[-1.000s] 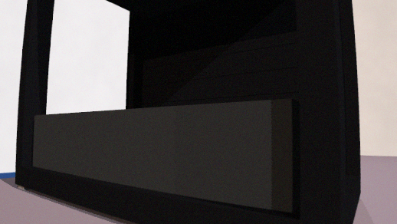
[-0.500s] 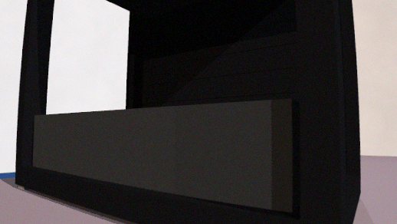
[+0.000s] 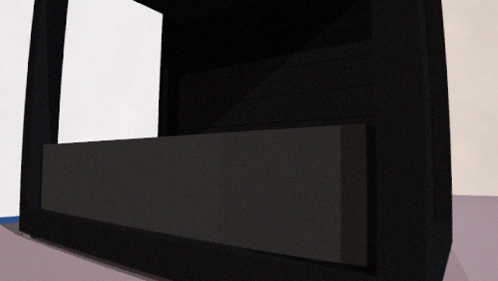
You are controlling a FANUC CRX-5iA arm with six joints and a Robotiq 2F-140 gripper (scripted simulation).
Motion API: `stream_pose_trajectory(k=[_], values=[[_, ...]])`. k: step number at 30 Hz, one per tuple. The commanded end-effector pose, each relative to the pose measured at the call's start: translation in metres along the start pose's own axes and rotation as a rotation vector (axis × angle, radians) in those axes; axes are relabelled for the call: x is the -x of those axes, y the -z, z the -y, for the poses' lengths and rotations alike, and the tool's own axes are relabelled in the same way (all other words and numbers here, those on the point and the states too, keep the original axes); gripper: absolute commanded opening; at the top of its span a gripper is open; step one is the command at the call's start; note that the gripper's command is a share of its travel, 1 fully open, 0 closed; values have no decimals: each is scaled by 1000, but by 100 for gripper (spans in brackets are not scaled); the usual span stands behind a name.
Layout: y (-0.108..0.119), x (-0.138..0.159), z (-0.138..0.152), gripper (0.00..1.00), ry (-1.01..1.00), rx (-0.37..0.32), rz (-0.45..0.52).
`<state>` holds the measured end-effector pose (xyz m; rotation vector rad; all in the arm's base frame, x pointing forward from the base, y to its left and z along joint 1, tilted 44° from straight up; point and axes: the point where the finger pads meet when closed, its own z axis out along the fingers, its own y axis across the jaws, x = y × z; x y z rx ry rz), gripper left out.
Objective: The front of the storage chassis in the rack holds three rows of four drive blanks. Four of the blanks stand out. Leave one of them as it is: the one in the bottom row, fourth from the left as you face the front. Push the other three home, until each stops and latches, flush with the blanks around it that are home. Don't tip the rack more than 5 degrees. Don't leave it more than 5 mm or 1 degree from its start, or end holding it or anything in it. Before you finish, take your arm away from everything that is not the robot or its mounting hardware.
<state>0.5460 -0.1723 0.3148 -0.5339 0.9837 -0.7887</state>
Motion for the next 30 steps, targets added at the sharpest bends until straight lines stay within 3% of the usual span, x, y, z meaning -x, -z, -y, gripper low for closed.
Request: stream_pose_trajectory(k=[1, 30], values=[[-1, 0, 0, 0, 1, 0, 1], [-7, 0, 0, 0, 1, 0, 1]])
